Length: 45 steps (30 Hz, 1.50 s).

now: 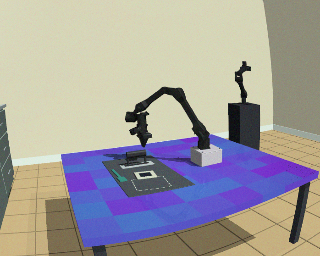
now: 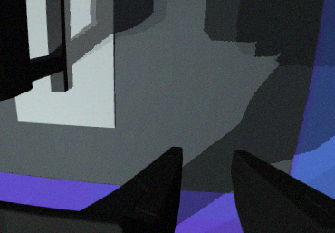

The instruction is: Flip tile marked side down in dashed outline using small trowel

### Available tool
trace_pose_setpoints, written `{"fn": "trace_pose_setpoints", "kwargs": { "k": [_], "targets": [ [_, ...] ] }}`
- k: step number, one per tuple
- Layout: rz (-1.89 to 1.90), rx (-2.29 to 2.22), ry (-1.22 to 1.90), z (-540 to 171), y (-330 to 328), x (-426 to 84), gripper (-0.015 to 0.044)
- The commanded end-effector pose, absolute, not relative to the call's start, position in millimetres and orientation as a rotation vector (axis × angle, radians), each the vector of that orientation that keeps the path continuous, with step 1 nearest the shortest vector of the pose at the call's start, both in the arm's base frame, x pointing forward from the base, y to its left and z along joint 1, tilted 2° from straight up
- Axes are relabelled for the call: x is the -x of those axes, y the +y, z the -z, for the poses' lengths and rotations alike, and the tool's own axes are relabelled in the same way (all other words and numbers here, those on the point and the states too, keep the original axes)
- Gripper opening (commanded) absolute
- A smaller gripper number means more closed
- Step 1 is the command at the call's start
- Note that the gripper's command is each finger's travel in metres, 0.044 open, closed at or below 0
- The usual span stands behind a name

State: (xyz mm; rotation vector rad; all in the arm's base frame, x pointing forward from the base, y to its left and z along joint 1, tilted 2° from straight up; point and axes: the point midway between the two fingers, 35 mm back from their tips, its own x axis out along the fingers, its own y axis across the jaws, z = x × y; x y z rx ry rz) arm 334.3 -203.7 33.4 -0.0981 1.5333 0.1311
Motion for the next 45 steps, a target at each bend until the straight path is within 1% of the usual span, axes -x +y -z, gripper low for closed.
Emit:
{"fn": "trace_pose_setpoints", "kwargs": {
  "k": [1,14,18,30,36,40,41,43,45],
  "targets": [
    [-0.131,0.098,1.533,-33,-204,-334,0.01],
    [-0.131,0.098,1.533,-33,-204,-334,0.01],
    [-0.131,0.098,1.533,-33,-204,-334,0.0],
    [-0.131,0.098,1.533,-33,-204,-334,0.0],
    [-0.131,0.098,1.533,-34,-202,-336,0.0153],
    [-0.135,0.094,1.533,-49,-154,-370,0.0258],
    [-0.136,0.092,1.533,-54,-138,-379,0.027],
    [-0.138,0.089,1.534,-62,-109,-393,0.027],
    [-0.139,0.088,1.534,-65,-98,-398,0.027]
  ]
}}
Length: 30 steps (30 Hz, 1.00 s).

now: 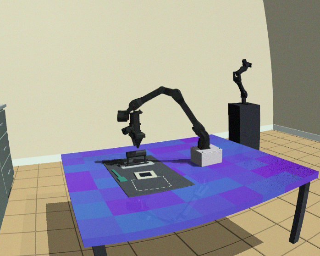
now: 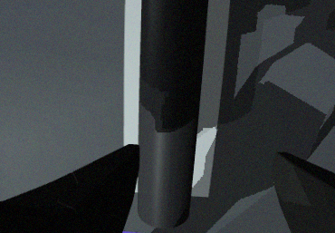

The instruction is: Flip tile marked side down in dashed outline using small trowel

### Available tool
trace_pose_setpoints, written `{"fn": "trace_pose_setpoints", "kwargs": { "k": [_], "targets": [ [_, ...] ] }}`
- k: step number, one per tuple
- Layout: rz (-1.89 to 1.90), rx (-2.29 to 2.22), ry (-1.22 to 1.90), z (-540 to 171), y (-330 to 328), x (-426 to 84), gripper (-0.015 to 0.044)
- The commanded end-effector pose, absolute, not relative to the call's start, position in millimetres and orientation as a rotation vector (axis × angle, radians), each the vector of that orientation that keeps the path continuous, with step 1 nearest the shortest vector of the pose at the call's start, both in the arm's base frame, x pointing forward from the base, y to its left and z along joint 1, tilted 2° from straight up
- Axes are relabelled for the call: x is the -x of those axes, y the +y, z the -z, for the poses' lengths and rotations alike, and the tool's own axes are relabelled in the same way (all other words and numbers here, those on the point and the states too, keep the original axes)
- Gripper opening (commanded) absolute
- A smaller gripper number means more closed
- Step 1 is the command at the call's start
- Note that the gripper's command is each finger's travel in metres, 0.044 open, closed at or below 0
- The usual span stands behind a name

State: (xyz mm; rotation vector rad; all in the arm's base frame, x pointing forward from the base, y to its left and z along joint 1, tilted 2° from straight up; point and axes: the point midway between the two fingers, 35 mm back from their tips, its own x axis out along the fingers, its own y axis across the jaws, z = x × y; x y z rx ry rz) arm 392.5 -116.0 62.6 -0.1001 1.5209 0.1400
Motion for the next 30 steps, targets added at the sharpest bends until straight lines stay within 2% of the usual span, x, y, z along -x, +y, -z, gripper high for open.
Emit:
{"fn": "trace_pose_setpoints", "kwargs": {
  "k": [1,30],
  "targets": [
    [-0.139,0.088,1.534,-65,-98,-398,0.027],
    [-0.139,0.088,1.534,-31,-99,-401,0.027]
  ]
}}
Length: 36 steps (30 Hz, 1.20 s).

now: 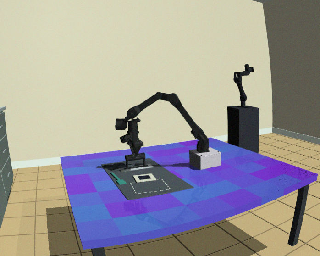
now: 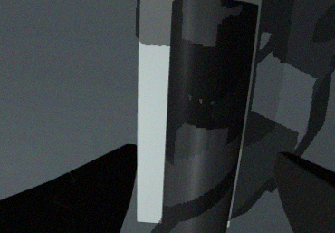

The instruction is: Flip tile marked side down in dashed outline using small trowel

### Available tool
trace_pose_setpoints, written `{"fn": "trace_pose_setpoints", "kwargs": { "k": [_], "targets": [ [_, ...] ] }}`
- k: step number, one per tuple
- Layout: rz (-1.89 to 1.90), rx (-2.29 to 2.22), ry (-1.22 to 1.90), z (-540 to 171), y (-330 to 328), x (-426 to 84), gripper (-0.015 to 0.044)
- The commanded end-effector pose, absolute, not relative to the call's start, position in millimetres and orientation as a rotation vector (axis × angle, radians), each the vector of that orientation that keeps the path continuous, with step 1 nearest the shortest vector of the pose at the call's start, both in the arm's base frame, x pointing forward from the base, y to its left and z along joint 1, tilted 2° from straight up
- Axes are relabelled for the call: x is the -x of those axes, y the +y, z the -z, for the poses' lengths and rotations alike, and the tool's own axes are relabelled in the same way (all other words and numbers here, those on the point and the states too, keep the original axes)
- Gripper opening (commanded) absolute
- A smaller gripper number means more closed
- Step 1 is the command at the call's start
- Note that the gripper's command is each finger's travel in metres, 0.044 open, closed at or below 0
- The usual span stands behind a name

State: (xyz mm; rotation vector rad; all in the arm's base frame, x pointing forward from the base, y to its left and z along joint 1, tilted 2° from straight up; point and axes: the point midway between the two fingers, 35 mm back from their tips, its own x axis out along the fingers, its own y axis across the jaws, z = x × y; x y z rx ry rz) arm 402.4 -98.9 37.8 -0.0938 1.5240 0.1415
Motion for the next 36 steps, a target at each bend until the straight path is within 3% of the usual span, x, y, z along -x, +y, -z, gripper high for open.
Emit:
{"fn": "trace_pose_setpoints", "kwargs": {
  "k": [1,8,12,17,36],
  "targets": [
    [-0.139,0.088,1.534,-29.4,-98.8,-401.2,0.027],
    [-0.139,0.089,1.534,-20.7,-98.9,-401.5,0.027],
    [-0.139,0.089,1.534,-20.7,-98.9,-401.5,0.0165],
    [-0.139,0.089,1.534,-20.7,-98.9,-401.5,0.0132],
    [-0.142,0.092,1.533,-20.7,-98.9,-401.5,0.013]
  ]
}}
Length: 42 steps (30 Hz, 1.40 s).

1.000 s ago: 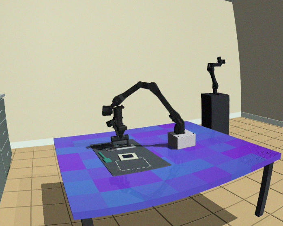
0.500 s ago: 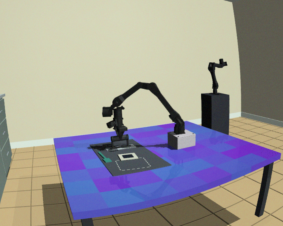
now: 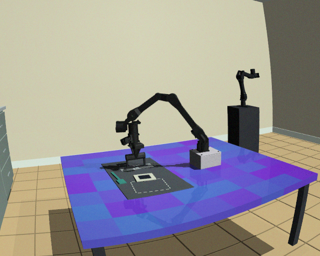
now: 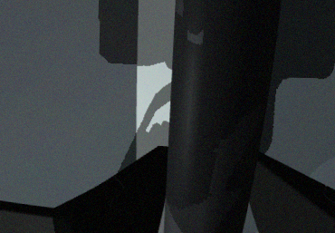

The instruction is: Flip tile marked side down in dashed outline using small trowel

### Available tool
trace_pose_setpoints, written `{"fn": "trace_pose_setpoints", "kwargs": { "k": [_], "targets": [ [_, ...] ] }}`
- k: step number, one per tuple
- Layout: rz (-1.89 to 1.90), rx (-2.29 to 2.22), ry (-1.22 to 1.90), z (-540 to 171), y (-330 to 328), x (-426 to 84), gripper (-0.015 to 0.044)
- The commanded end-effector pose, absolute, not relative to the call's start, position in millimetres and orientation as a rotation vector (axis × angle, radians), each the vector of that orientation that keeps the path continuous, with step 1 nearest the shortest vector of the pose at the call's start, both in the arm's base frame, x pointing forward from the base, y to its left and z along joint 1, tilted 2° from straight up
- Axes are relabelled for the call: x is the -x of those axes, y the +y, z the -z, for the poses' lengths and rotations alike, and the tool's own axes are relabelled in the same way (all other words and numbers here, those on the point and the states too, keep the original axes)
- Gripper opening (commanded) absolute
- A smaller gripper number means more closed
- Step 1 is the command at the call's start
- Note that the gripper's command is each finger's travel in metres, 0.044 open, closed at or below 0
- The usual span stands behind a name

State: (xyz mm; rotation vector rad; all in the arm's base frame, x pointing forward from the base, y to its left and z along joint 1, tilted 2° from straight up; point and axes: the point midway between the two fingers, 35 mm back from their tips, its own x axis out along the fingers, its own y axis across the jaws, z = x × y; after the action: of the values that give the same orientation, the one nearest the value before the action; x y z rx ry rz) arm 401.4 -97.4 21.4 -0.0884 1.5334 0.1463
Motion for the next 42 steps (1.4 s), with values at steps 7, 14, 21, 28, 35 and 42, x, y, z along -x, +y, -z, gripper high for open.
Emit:
{"fn": "trace_pose_setpoints", "kwargs": {
  "k": [7,14,21,28,35,42],
  "targets": [
    [-0.288,0.243,1.517,-20.7,-98.9,-401.5,0.013],
    [-0.448,0.409,1.487,-20.7,-98.9,-401.5,0.013],
    [-0.607,0.575,1.445,-20.7,-98.9,-401.5,0.013],
    [-0.764,0.739,1.39,-20.7,-98.9,-401.5,0.013],
    [-0.92,0.902,1.323,-20.7,-98.9,-401.5,0.013],
    [-1.04,1.028,1.26,-20.7,-98.8,-401.5,0.013]
  ]
}}
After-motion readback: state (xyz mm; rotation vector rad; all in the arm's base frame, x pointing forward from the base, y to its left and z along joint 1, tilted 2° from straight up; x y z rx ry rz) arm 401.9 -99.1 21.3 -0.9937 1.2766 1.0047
